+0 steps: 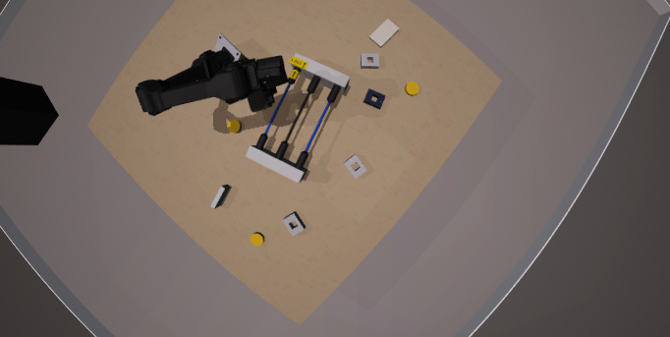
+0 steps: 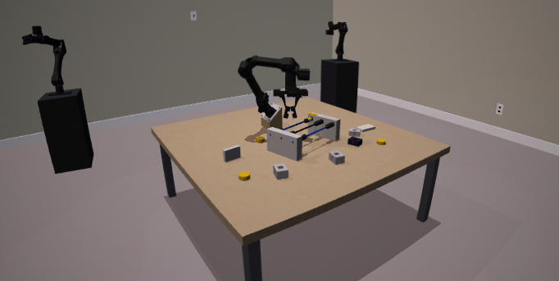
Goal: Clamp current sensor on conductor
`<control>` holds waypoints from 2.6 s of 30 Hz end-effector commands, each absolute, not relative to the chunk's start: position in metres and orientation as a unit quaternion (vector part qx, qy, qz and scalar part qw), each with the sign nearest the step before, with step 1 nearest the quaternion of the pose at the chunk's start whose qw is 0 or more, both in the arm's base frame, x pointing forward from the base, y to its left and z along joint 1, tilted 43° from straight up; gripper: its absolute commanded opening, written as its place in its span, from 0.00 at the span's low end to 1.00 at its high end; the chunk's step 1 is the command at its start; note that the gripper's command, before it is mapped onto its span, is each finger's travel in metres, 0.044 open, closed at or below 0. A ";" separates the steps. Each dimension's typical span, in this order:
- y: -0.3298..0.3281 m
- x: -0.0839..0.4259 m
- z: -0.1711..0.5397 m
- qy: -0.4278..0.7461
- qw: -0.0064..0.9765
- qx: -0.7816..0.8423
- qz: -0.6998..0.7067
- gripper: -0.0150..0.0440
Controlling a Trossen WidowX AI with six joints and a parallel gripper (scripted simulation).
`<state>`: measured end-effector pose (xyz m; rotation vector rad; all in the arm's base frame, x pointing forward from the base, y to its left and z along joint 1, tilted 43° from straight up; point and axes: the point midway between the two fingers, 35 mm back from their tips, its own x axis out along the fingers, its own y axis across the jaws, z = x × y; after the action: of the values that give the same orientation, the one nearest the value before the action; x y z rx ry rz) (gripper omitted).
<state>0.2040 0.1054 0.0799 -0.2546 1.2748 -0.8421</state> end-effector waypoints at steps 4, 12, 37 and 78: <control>0.108 0.211 0.079 0.614 0.700 -0.198 -0.307 0.25; 0.110 0.216 0.078 0.649 0.667 -0.290 -0.222 0.25; 0.114 0.233 0.071 0.683 0.492 -0.536 0.061 0.25; 0.112 0.255 0.056 0.566 0.168 -0.708 0.387 0.25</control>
<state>0.2545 0.1154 0.0598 -2.0041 1.6099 1.0941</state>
